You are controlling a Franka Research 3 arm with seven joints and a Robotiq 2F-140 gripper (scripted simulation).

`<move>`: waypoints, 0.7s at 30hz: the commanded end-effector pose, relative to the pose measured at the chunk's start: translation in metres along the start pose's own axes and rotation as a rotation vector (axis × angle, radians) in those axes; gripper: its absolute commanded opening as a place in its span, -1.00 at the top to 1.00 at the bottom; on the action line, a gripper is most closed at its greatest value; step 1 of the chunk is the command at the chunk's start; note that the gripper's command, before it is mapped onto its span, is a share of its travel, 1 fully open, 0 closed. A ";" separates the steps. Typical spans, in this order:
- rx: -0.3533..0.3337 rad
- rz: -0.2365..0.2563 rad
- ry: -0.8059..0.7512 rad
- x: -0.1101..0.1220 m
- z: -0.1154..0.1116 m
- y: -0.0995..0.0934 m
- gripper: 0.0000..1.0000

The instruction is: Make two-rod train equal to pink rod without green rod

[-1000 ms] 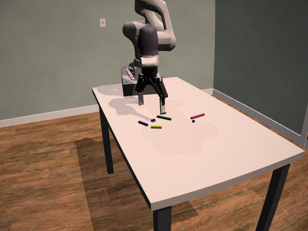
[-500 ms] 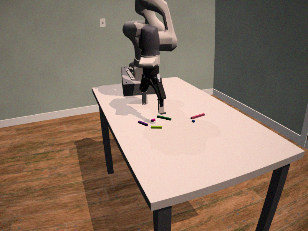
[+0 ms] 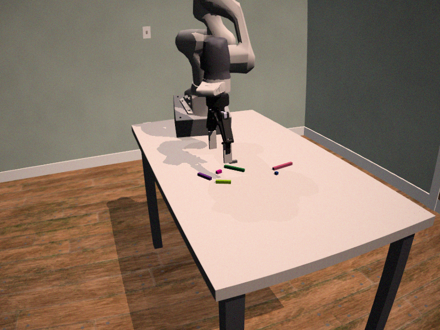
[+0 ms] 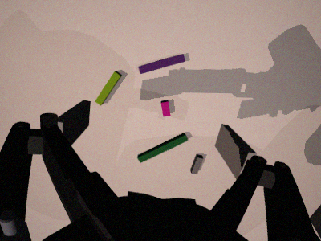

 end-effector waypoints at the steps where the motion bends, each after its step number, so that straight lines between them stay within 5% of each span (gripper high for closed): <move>1: 0.026 -0.019 0.164 -0.002 -0.002 0.000 -1.00; 21: 0.030 -0.015 0.454 -0.010 -0.009 0.001 -1.00</move>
Point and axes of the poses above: the point where the finger pads meet when closed, its own y axis out along the fingers, its own x axis across the jaws, z = x × y, the point moved 4 cm from there along -y, back along the fingers, and after that the axes turned 3 degrees about -y, right-handed, at the moved point
